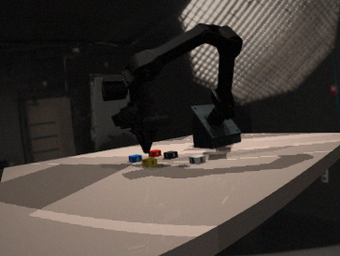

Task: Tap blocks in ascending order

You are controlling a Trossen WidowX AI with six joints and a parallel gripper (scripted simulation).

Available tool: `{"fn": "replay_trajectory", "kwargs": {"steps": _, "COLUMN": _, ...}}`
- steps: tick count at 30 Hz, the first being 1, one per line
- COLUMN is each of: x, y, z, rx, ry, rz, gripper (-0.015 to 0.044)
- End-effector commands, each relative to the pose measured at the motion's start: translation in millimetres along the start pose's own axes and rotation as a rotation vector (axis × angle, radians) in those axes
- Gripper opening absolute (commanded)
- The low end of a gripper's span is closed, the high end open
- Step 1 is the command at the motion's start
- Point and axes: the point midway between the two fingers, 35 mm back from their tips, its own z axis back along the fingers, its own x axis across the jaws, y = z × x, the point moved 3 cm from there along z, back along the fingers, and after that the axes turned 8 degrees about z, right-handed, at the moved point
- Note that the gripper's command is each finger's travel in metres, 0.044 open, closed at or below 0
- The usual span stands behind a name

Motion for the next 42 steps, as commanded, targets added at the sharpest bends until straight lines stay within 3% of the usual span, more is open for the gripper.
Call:
{"fn": "replay_trajectory", "kwargs": {"steps": 1, "x": 1, "y": -3, "z": 10, "rx": -0.007, "ry": 0.006, "rz": 0.013, "gripper": 0.002}}
{"fn": "replay_trajectory", "kwargs": {"steps": 7, "x": 1, "y": -2, "z": 85, "rx": -0.005, "ry": 0.009, "rz": 0.012, "gripper": 0.002}}
{"fn": "replay_trajectory", "kwargs": {"steps": 12, "x": -3, "y": 6, "z": 89, "rx": -0.005, "ry": 0.011, "rz": 0.011, "gripper": 0.002}}
{"fn": "replay_trajectory", "kwargs": {"steps": 17, "x": -25, "y": 66, "z": 93, "rx": -0.003, "ry": 0.019, "rz": 0.007, "gripper": 0.002}}
{"fn": "replay_trajectory", "kwargs": {"steps": 22, "x": -33, "y": 121, "z": 88, "rx": -0.001, "ry": 0.011, "rz": 0.007, "gripper": 0.002}}
{"fn": "replay_trajectory", "kwargs": {"steps": 26, "x": -33, "y": 123, "z": 85, "rx": -0.001, "ry": 0.011, "rz": 0.007, "gripper": 0.002}}
{"fn": "replay_trajectory", "kwargs": {"steps": 32, "x": -33, "y": 123, "z": 9, "rx": -0.002, "ry": 0.008, "rz": 0.008, "gripper": 0.002}}
{"fn": "replay_trajectory", "kwargs": {"steps": 42, "x": -34, "y": 123, "z": -2, "rx": -0.003, "ry": 0.008, "rz": 0.008, "gripper": 0.002}}
